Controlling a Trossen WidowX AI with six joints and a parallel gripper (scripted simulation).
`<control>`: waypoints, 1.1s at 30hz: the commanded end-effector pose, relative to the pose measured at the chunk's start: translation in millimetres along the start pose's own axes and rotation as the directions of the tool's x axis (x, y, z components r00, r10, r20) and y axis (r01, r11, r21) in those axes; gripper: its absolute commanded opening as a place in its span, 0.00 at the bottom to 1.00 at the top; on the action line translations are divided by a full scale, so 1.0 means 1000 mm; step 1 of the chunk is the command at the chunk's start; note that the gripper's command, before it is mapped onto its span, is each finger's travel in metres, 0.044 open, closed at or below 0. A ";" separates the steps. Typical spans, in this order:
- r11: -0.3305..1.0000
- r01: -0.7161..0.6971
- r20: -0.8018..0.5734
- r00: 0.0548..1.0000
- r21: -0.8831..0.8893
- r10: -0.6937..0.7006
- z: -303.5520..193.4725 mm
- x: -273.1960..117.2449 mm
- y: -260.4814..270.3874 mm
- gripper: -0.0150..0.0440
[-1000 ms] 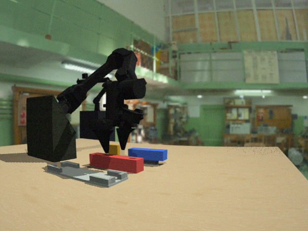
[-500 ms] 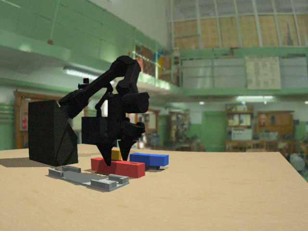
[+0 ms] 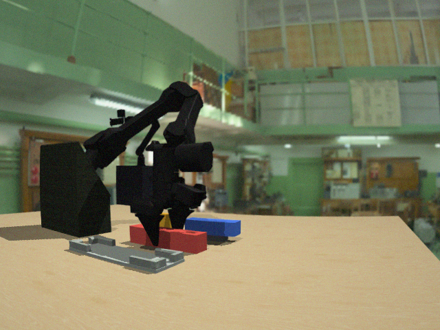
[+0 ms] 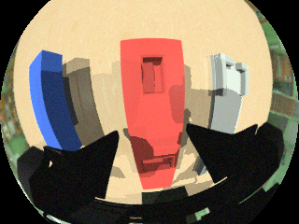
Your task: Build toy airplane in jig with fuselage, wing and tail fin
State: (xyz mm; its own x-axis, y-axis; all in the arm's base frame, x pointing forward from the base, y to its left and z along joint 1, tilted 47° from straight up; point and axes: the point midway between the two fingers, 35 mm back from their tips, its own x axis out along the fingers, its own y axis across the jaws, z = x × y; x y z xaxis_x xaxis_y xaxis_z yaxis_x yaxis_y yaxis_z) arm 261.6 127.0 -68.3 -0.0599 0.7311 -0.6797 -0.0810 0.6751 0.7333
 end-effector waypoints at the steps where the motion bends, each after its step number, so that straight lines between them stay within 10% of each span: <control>1: 1.000 -0.004 -0.005 1.000 0.010 0.004 -0.002 0.003 0.000 0.87; 20: 1.000 0.000 -0.004 1.000 0.010 0.000 -0.001 -0.003 -0.001 0.25; 33: 1.000 0.012 -0.002 1.000 0.011 -0.012 0.005 -0.040 -0.005 0.25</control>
State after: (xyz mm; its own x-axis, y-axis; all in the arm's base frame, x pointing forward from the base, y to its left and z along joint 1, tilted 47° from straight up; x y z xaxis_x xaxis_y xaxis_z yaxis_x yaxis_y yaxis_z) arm 265.1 103.6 -52.5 -0.0701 0.7259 -0.6842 -0.0612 0.6814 0.7293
